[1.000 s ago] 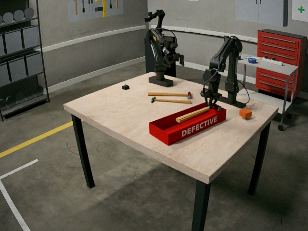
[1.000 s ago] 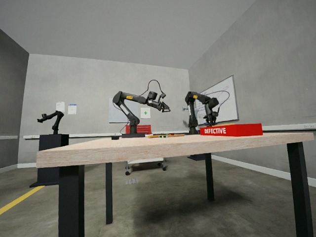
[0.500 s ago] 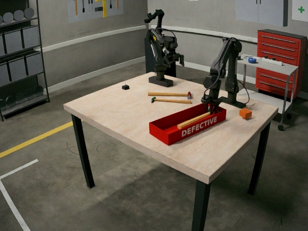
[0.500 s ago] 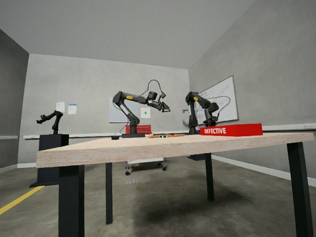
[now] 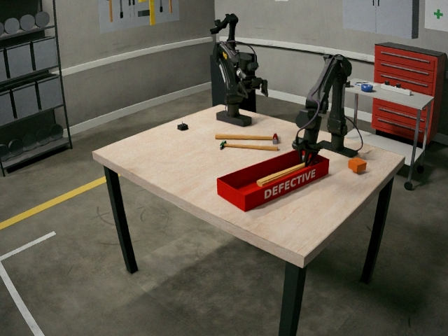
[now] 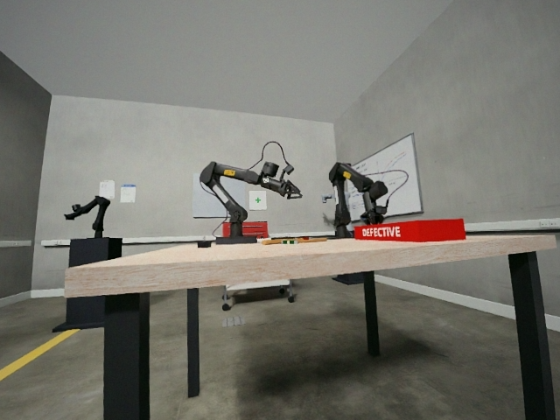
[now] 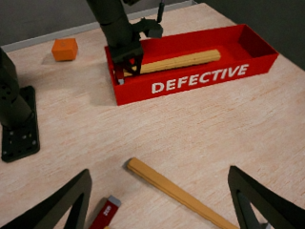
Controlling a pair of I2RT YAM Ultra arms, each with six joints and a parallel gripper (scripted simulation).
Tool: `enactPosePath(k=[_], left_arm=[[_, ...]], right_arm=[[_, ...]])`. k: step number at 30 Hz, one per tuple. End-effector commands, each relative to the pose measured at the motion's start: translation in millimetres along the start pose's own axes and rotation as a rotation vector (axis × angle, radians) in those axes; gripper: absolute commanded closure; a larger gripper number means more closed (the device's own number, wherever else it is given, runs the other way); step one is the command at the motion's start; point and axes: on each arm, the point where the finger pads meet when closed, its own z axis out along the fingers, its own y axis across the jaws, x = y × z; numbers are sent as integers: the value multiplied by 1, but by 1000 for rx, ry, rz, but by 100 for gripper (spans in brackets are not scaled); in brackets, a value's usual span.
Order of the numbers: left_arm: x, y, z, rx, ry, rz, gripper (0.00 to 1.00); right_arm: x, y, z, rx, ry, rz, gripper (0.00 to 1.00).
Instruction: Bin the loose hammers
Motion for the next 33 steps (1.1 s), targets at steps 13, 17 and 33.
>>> enactPosePath(k=[13, 17, 33], left_arm=[[-12, 5, 5, -15, -75, -11, 86], [-7, 3, 8, -14, -70, -12, 86], [1, 1, 12, -15, -73, -12, 86]], right_arm=[[-12, 1, -1, -2, -38, -1, 0], [-12, 1, -1, -2, -38, -1, 0], [-12, 1, -1, -2, -38, -1, 0]])
